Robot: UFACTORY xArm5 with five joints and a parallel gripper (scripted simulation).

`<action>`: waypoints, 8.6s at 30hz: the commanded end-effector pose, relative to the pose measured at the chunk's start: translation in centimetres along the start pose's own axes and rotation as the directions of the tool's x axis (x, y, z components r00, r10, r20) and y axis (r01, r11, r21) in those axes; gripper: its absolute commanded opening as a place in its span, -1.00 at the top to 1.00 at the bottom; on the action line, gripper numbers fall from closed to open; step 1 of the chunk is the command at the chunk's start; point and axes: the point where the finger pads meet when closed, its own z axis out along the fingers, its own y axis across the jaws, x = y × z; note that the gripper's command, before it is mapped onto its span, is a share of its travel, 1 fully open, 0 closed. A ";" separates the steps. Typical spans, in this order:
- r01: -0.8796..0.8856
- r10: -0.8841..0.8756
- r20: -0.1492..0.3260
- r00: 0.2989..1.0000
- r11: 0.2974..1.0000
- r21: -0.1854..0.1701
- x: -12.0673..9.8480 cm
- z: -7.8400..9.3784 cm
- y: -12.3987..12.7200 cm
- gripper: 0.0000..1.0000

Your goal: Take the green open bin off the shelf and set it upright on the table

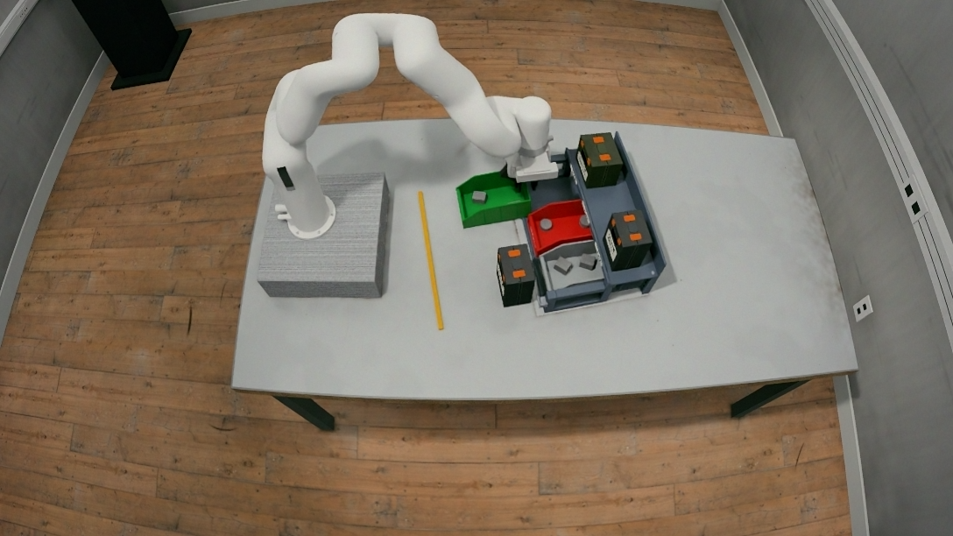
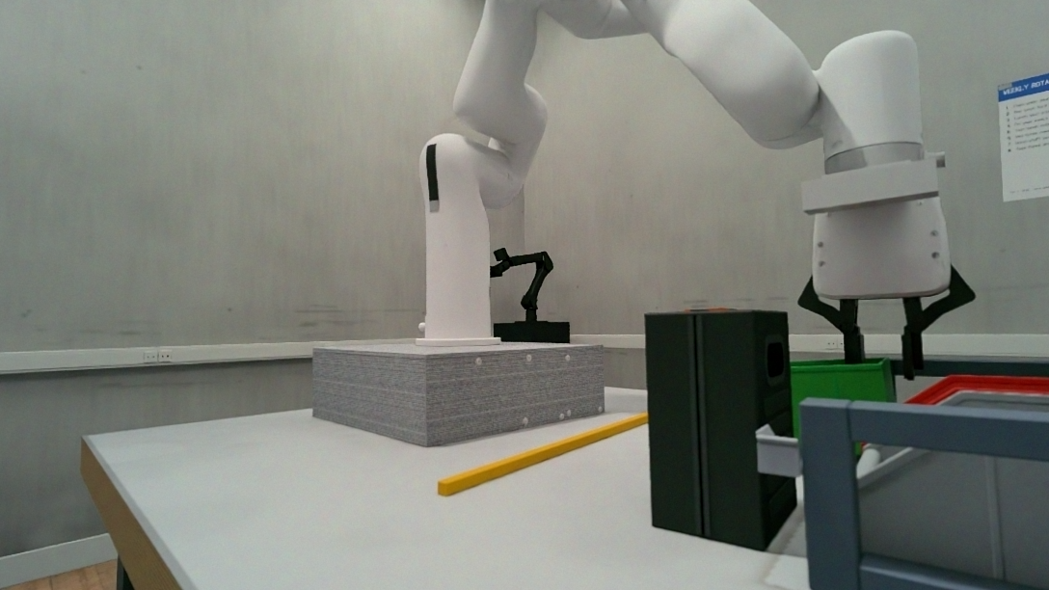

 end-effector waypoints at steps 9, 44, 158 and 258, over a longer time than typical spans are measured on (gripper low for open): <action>0.000 0.000 0.000 1.000 1.000 0.005 0.0 0.4 -0.2 0.32; 0.000 0.000 0.000 1.000 1.000 0.005 0.0 0.4 -0.2 0.75; 0.000 0.000 0.000 1.000 1.000 0.005 0.0 0.4 -0.2 1.00; 0.000 0.000 0.000 1.000 1.000 0.005 0.0 0.0 3.1 1.00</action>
